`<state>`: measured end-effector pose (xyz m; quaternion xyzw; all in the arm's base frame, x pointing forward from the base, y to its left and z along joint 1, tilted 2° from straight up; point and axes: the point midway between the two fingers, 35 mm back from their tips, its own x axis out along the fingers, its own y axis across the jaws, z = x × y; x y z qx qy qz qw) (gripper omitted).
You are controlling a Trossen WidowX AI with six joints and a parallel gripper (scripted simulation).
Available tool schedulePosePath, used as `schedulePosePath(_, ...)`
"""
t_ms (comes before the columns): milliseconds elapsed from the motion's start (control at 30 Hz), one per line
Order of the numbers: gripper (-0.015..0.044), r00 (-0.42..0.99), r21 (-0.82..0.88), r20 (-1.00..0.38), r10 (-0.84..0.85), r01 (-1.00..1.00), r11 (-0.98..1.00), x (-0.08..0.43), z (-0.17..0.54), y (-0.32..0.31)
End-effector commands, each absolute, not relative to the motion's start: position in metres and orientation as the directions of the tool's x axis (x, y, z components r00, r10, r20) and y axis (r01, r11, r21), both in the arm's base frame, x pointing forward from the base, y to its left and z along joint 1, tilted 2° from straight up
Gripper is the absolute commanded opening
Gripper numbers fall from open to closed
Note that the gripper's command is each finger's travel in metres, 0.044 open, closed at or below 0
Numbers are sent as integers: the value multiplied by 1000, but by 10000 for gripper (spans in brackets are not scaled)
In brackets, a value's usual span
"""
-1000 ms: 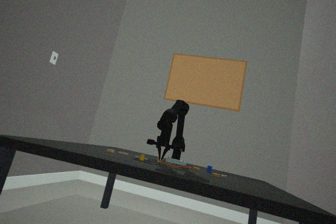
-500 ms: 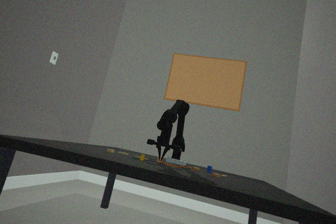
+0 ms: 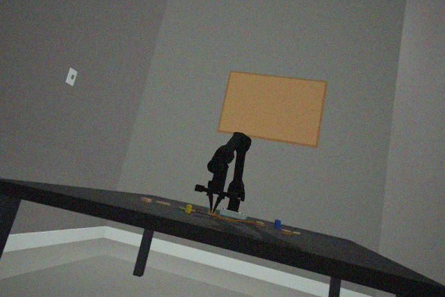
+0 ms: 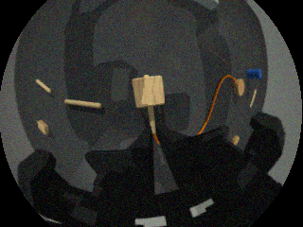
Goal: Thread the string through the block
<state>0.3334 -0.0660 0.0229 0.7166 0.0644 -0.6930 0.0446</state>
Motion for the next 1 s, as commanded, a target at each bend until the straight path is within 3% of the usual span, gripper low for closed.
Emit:
schedulePosePath(0, 0, 33, -29, -999, 35, 156, -987, 326, 23, -66)
schedulePosePath(467, 0, 32, -29, -999, 34, 156, -987, 310, 22, -69)
schedulePosePath(633, 122, 29, -26, -999, 30, 153, -988, 314, 22, -69)
schedulePosePath(800, 122, 29, -26, -999, 30, 153, -988, 315, 32, -70)
schedulePosePath(967, 122, 29, -25, -999, 30, 153, -988, 313, 100, -72)
